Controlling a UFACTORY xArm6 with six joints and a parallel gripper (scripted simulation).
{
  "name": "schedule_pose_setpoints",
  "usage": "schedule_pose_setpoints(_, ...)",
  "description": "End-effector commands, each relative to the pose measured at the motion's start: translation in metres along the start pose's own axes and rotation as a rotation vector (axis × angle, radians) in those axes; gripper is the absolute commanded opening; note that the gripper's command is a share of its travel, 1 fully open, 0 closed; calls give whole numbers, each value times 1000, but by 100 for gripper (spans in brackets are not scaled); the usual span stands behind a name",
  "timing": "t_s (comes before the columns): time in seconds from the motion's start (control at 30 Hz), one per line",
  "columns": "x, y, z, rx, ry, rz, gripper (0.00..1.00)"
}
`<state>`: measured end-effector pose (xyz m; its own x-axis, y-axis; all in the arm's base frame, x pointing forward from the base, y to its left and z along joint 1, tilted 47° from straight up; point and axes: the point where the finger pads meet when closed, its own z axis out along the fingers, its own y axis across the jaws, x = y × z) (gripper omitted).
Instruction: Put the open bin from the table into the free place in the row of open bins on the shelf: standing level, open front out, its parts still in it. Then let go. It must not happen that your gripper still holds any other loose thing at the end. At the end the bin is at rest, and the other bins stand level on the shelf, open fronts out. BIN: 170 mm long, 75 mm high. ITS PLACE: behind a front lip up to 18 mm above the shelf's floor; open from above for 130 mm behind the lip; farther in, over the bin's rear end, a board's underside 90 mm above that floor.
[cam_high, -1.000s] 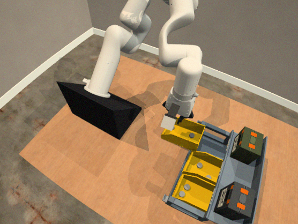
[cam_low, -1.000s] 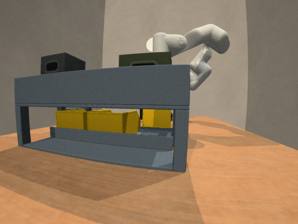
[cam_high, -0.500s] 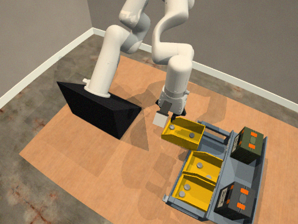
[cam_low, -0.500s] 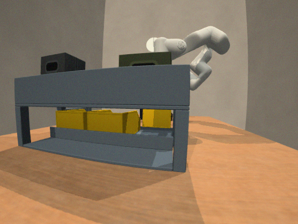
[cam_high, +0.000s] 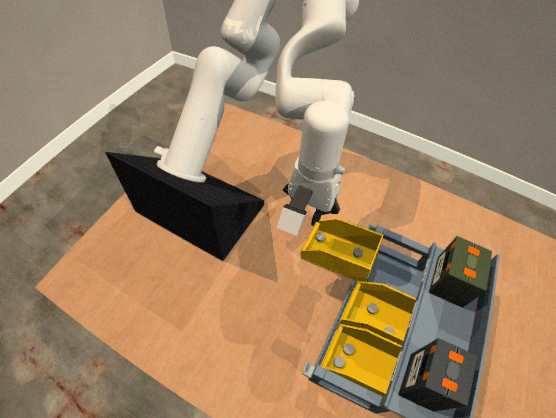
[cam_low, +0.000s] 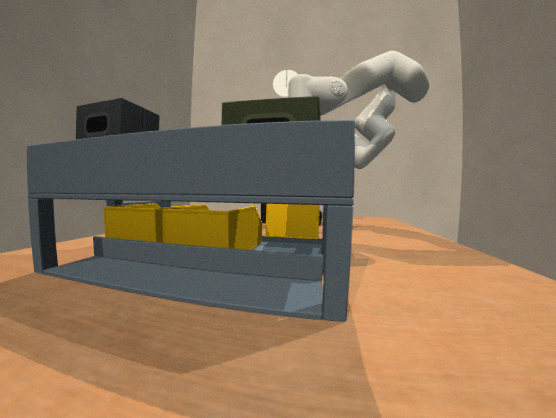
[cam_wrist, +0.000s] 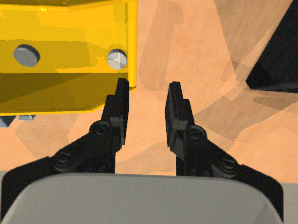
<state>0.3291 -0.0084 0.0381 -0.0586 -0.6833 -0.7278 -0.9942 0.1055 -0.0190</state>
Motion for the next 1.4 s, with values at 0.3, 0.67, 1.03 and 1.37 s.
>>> schedule_pose_setpoints(0.3,0,-8,-3,2,1,-1,33)
schedule_pose_setpoints(0.67,0,-13,-4,3,1,-1,33)
schedule_pose_setpoints(1.03,0,-14,-4,3,1,-1,33)
schedule_pose_setpoints(1.37,0,-16,-4,3,1,-1,33)
